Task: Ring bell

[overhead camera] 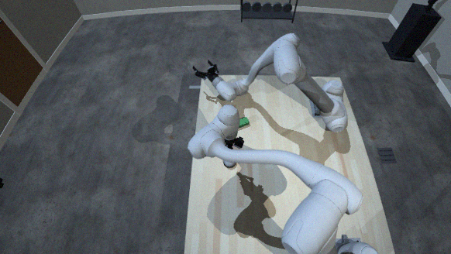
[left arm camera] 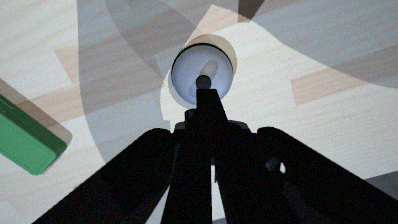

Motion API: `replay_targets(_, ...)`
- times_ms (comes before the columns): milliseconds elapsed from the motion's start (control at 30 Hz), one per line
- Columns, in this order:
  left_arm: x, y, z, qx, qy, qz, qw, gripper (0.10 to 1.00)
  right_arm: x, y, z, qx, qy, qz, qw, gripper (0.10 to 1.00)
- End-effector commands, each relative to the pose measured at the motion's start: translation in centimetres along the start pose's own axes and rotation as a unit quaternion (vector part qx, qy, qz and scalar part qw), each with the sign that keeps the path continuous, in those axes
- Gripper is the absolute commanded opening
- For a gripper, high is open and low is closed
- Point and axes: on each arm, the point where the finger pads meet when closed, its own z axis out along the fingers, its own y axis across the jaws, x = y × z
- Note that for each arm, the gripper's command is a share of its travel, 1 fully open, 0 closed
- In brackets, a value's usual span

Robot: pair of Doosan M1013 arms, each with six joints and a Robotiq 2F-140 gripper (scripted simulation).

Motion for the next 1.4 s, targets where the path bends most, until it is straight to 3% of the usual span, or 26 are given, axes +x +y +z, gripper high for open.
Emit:
replay_targets(0, 0.2, 0.1, 0.0, 0.001, 0.0, -0.004, 1.0, 0.099, 0.1, 0.0, 0.0, 0.0, 0.001, 0.001, 1.0, 1.0)
replay_targets(467, 0.1, 0.1, 0.6, 0.001, -0.001, 0.003, 1.0, 0.099, 0.1, 0.0, 0.0, 0.0, 0.001, 0.001, 1.0, 1.0)
replay_targets(1367, 0.2, 0.8, 5.3, 0.001, 0.001, 0.003, 1.0, 0.099, 0.1, 0.0, 0.0, 0.0, 0.001, 0.001, 1.0, 1.0)
